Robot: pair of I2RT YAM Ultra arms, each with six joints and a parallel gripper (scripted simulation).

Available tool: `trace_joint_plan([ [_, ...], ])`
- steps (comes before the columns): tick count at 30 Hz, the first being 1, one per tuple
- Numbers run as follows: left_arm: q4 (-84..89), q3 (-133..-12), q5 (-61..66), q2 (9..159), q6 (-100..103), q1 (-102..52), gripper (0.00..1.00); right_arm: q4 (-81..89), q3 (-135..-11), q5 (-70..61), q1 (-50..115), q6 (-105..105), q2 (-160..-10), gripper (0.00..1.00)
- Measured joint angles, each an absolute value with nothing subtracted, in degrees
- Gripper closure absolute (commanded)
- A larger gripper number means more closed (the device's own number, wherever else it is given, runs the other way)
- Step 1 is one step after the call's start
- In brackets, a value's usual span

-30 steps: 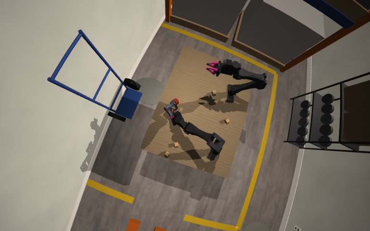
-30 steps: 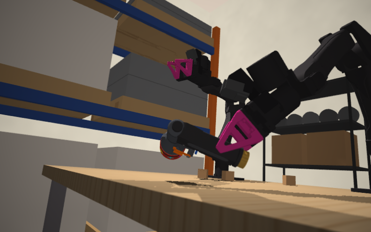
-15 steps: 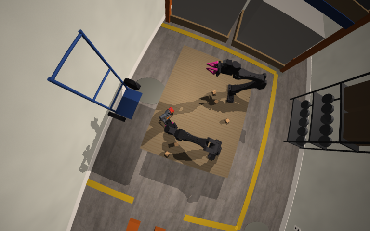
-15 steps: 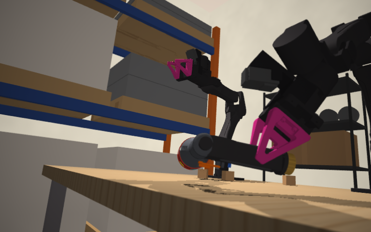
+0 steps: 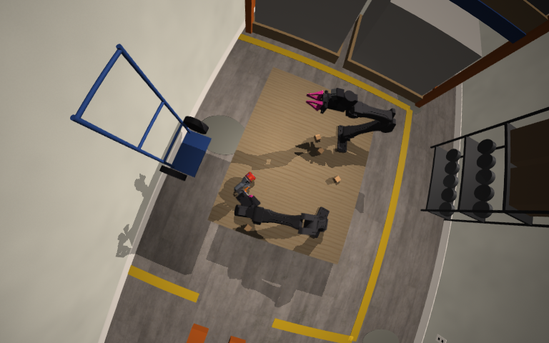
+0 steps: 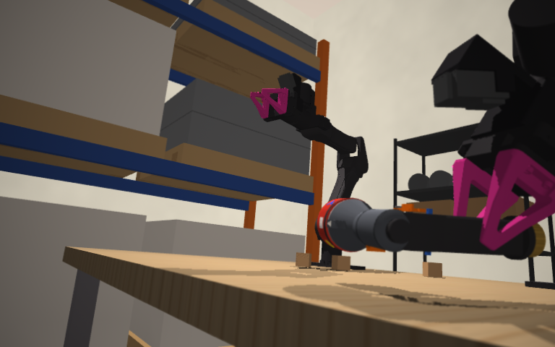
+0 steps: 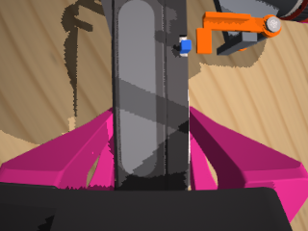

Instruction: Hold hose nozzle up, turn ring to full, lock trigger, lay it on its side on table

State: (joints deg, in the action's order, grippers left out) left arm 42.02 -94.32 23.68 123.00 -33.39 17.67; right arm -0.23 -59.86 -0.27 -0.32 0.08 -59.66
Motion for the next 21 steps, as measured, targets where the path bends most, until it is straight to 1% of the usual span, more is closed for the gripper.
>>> trace_joint_plan([
  [7, 43.7, -96.49, 23.88, 123.22, -34.41, 18.94, 0.65, -0.23, -59.86, -0.27, -0.32, 0.08, -59.66, 0.63],
  [21, 43.9, -96.49, 24.14, 123.24, -34.41, 18.72, 0.65, -0.23, -59.86, -0.27, -0.32, 0.08, -59.66, 0.63],
])
